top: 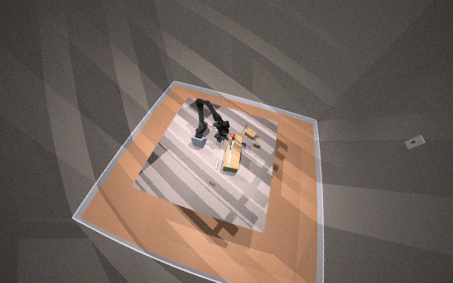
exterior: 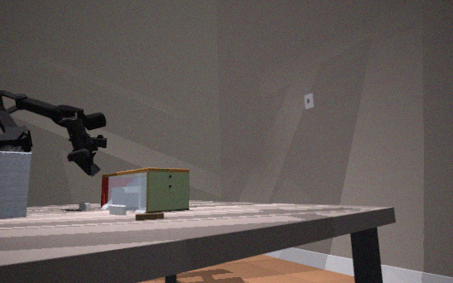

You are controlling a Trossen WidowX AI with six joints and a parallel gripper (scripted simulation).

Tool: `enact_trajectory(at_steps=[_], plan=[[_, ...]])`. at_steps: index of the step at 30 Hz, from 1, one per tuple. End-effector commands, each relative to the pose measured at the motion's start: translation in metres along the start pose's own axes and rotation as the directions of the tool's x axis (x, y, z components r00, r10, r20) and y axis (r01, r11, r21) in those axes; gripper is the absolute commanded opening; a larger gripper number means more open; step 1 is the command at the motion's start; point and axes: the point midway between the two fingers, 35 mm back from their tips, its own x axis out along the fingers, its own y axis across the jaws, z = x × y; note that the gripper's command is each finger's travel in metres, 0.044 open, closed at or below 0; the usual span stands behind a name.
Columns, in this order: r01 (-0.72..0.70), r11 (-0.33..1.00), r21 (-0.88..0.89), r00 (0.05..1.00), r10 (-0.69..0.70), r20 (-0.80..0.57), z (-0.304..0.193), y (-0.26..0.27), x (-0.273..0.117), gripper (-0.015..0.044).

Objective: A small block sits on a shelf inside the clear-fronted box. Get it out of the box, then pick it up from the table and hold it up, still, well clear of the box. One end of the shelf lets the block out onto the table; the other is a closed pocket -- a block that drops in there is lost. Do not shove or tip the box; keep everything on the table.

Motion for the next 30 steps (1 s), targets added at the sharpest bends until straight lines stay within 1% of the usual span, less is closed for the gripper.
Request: enact_trajectory(at_steps=[1, 7, 14, 22, 30], plan=[[-0.01, 0.988, 0.155, 1.0, 0.01, -0.002, 0.0, 0.001, -0.003, 0.0], [-0.019, 0.923, 0.383, 1.0, 0.022, -0.003, 0.0, 0.002, -0.008, 0.0], [-0.026, 0.782, 0.622, 0.999, 0.036, -0.003, 0.0, 0.003, -0.013, 0.0], [-0.027, 0.549, 0.835, 0.999, 0.053, -0.003, 0.0, 0.005, -0.019, 0.0], [-0.018, 0.261, 0.965, 0.997, 0.072, -0.001, -0.001, 0.007, -0.025, 0.0]])
